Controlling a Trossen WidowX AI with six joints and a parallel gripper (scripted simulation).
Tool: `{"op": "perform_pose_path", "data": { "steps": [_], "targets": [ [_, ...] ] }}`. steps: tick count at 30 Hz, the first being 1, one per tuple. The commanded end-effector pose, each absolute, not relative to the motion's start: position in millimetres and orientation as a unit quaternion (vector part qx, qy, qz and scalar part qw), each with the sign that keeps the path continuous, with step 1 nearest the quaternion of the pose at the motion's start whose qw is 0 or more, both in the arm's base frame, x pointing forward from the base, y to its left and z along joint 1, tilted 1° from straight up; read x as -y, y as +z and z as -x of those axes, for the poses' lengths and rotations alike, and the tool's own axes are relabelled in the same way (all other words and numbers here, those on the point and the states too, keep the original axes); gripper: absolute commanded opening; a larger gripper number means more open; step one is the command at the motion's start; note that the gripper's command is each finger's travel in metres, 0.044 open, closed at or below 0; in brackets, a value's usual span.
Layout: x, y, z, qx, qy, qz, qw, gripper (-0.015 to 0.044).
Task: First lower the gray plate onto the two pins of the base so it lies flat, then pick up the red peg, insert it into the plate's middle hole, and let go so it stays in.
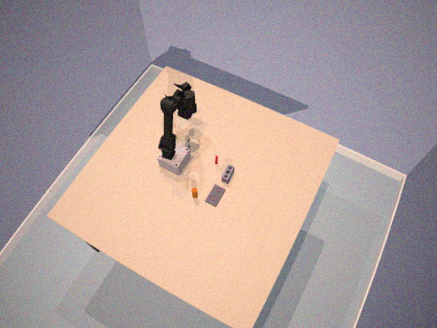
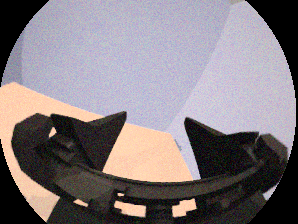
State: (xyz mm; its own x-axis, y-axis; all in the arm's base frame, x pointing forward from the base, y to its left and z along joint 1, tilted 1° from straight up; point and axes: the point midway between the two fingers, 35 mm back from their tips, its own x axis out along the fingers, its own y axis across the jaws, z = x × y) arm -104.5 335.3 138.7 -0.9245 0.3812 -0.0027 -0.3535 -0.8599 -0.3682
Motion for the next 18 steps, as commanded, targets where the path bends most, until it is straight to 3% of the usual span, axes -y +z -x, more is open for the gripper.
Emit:
{"op": "perform_pose_path", "data": {
  "steps": [1, 3, 8, 18],
  "targets": [
    [-335, 139, 105, 0.184, 0.964, 0.038, 0.191, 0.0426],
    [-343, 138, 96, 0.157, 0.964, 0.039, 0.210, 0.0440],
    [-389, 128, 25, -0.041, 0.935, 0.029, 0.352, 0.0440],
    [-414, 104, -118, -0.347, 0.751, -0.061, 0.558, 0.0440]
  ]
}}
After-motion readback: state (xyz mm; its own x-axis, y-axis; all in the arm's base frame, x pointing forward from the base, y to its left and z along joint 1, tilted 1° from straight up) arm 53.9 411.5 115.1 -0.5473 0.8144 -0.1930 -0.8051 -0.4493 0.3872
